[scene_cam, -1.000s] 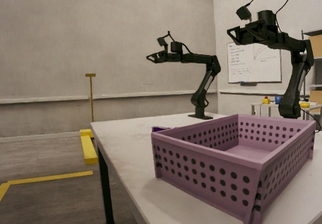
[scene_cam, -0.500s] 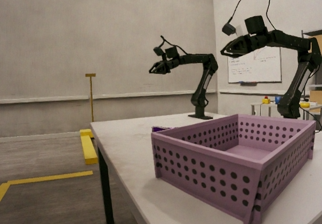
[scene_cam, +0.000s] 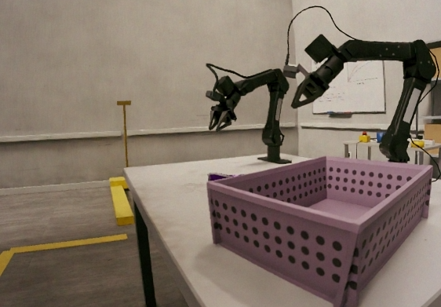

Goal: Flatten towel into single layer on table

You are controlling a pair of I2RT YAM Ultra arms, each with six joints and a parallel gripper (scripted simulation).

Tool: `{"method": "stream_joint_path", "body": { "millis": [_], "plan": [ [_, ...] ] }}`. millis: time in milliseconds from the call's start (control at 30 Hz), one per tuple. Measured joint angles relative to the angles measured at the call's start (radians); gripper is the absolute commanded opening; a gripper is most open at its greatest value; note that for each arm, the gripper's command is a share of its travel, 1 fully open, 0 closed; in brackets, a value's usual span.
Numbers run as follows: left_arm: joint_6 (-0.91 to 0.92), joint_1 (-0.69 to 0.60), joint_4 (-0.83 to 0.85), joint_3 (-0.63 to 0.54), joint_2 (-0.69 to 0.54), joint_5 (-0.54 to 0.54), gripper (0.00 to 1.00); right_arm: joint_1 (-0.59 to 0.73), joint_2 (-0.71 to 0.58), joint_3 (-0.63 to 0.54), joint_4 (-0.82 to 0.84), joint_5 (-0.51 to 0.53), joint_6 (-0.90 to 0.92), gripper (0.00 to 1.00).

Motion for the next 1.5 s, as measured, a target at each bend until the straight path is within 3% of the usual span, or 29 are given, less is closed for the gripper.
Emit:
{"method": "stream_joint_path", "body": {
  "millis": [567,767,900,1133,1500],
  "plan": [
    [-0.087,-0.21,-0.305,0.249,0.43,0.058,0.34,0.129,0.463,0.232,-0.208,0.008,-0.16,0.34],
    [-0.093,-0.258,-0.394,0.391,0.606,0.11,0.34,0.164,0.647,0.399,-0.317,0.013,-0.214,0.34],
    [-0.119,-0.309,-0.399,0.412,0.701,0.13,0.34,0.164,0.748,0.54,-0.446,0.02,-0.264,0.34],
    [-0.184,-0.395,-0.364,0.413,0.791,0.142,0.34,0.164,0.77,0.621,-0.56,0.021,-0.303,0.34],
    [-0.266,-0.457,-0.283,0.423,0.885,0.138,0.34,0.165,0.77,0.627,-0.604,0.021,-0.313,0.34]
  ]
}}
